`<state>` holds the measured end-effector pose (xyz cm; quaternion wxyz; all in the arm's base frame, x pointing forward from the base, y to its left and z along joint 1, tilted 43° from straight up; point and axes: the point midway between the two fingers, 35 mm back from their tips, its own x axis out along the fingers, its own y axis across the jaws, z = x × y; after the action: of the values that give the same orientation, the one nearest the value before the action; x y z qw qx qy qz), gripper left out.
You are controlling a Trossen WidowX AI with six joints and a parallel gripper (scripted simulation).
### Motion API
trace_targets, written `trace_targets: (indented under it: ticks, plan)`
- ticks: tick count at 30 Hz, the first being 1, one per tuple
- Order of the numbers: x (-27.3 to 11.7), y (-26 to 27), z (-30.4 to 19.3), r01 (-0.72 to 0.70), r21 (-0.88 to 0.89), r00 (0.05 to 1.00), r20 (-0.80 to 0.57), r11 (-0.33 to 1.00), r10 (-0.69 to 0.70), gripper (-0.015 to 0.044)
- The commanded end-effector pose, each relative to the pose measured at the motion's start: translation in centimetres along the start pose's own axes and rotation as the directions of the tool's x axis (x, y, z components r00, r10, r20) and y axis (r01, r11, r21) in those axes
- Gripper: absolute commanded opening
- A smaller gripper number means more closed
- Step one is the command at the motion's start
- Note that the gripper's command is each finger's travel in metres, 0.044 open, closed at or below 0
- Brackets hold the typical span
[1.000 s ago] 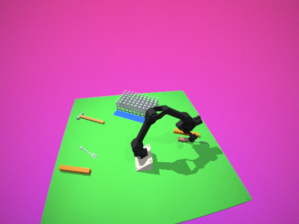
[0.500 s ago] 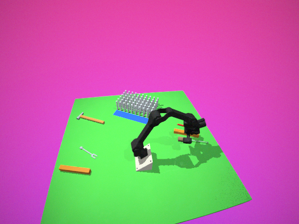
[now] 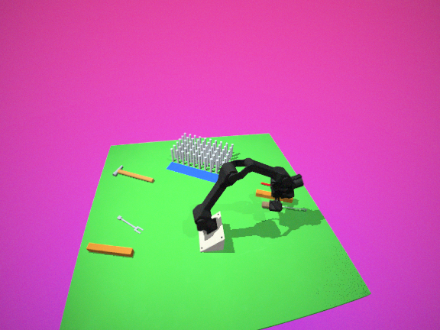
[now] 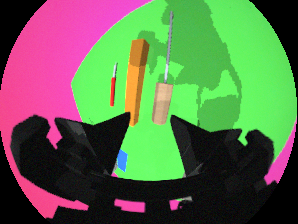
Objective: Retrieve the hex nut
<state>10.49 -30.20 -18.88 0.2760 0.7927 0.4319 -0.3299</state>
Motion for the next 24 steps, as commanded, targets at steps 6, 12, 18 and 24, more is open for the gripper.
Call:
trace_targets:
  ticks: [6,12,18,24]
  plan:
    - [0.8,-0.3,0.0,-0.002,0.005,1.000,-0.003,1.000,0.002,0.0280]
    - [1.8,-0.6,0.1,-0.002,0.005,1.000,-0.003,1.000,0.002,0.0280]
    - [2.7,-1.0,0.1,-0.002,0.005,1.000,-0.003,1.000,0.002,0.0280]
    - [3.6,-1.4,0.1,-0.002,0.005,1.000,-0.003,1.000,0.002,0.0280]
